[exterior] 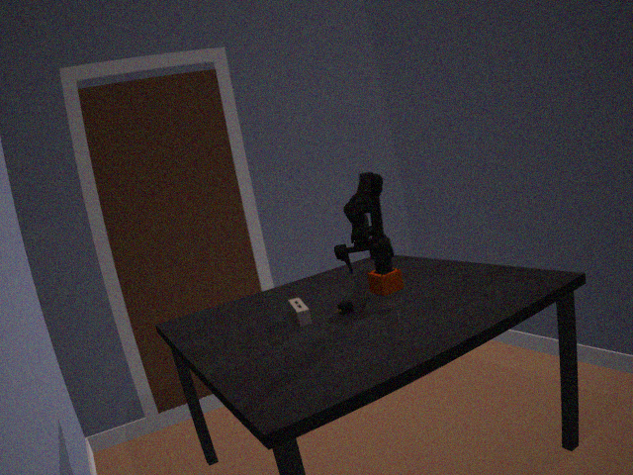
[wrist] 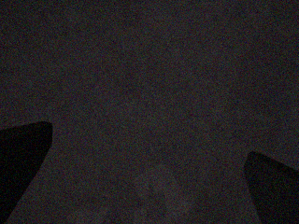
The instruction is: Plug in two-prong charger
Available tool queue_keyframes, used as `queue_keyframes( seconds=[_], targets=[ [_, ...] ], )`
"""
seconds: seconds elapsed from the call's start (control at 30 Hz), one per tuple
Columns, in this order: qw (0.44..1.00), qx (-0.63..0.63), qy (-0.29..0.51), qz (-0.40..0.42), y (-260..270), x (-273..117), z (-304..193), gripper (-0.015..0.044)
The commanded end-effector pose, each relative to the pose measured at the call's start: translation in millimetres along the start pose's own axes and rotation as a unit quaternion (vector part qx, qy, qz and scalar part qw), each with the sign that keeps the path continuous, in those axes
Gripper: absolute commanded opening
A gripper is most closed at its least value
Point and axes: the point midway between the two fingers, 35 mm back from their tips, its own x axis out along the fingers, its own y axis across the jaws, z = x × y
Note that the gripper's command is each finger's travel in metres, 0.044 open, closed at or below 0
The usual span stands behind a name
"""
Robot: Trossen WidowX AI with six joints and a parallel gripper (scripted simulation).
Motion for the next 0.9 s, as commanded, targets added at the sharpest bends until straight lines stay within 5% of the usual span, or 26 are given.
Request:
queue_keyframes(
  seconds=[0.0, 0.87],
  targets=[
    [0.999, 0.028, 0.034, -0.013, -15.1, 7.3, -17.9, 0.0440],
    [0.933, 0.254, 0.240, -0.090, -99.1, 3.4, -144.5, 0.0440]
  ],
)
